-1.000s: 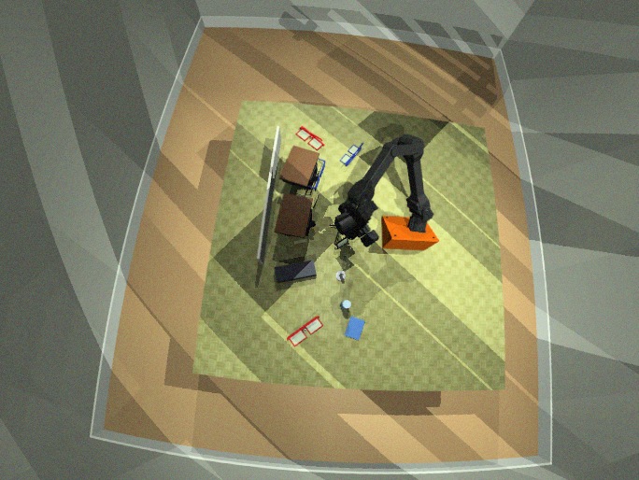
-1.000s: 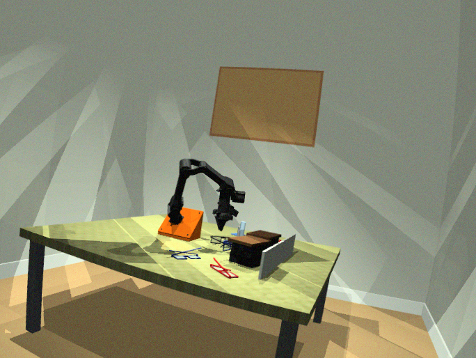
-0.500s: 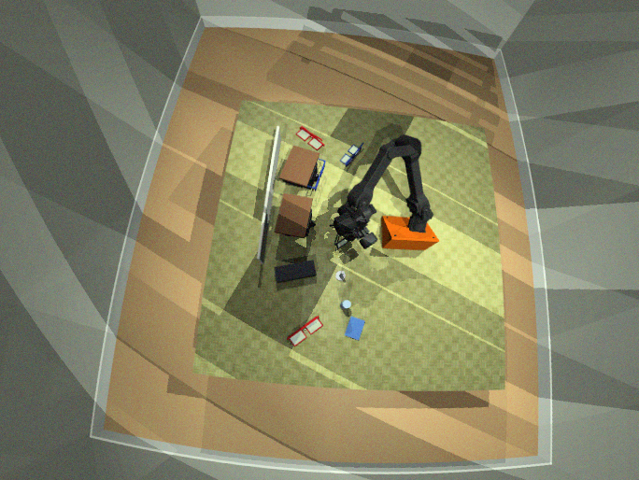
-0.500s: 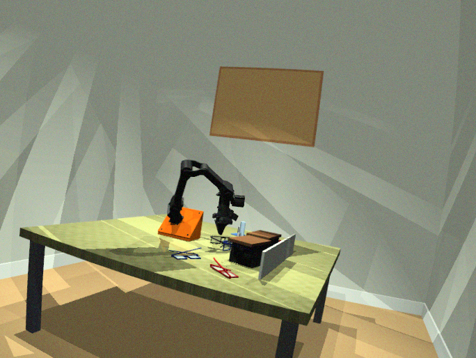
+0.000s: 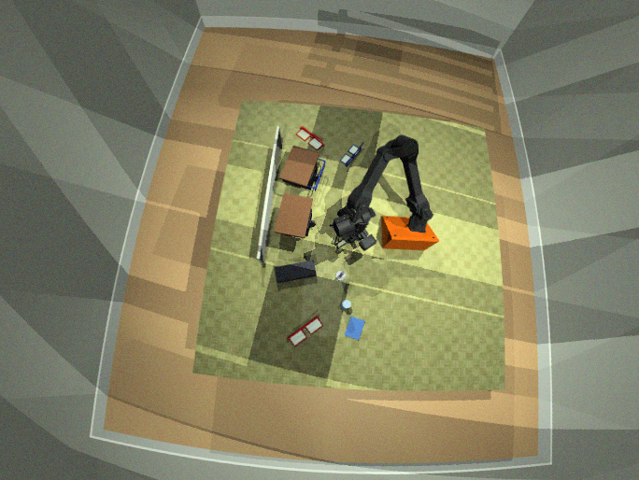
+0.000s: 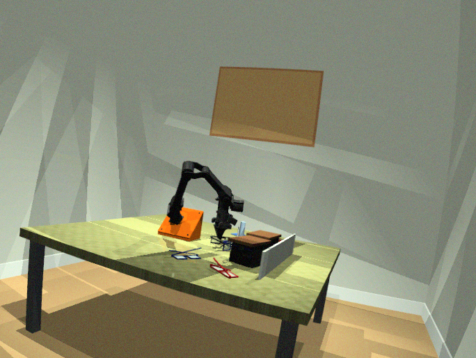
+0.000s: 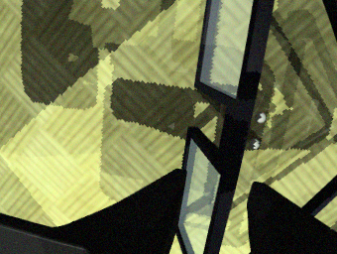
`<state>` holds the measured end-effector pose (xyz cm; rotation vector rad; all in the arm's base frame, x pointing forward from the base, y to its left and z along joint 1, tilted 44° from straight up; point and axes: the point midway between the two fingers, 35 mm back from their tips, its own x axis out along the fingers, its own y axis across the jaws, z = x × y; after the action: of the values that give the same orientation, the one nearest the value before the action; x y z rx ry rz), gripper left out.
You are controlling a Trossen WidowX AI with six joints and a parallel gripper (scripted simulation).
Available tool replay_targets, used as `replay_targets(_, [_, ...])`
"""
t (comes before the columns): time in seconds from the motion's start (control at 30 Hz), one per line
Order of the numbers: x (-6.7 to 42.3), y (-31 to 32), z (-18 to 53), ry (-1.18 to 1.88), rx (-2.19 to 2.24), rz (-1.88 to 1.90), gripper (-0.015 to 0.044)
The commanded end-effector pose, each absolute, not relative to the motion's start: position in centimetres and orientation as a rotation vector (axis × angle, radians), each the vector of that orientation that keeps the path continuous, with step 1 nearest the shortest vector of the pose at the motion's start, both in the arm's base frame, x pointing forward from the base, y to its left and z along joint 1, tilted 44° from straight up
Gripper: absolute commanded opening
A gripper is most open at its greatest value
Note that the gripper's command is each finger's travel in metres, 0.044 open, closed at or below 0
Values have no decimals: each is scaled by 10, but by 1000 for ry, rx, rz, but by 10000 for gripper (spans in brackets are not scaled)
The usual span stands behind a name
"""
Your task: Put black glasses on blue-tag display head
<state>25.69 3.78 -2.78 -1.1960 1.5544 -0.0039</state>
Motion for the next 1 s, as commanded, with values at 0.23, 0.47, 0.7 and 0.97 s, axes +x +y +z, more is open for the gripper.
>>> replay_targets(0.23, [255,28,-36,1562,-1204,-6,120])
replay_targets(0.47, [258,27,-34,1562,-1205,-6,120])
replay_targets(0.7, [256,27,-35,1563,-1203,-4,87])
replay_targets(0.97, [256,27,-35,1563,-1203,-4,33])
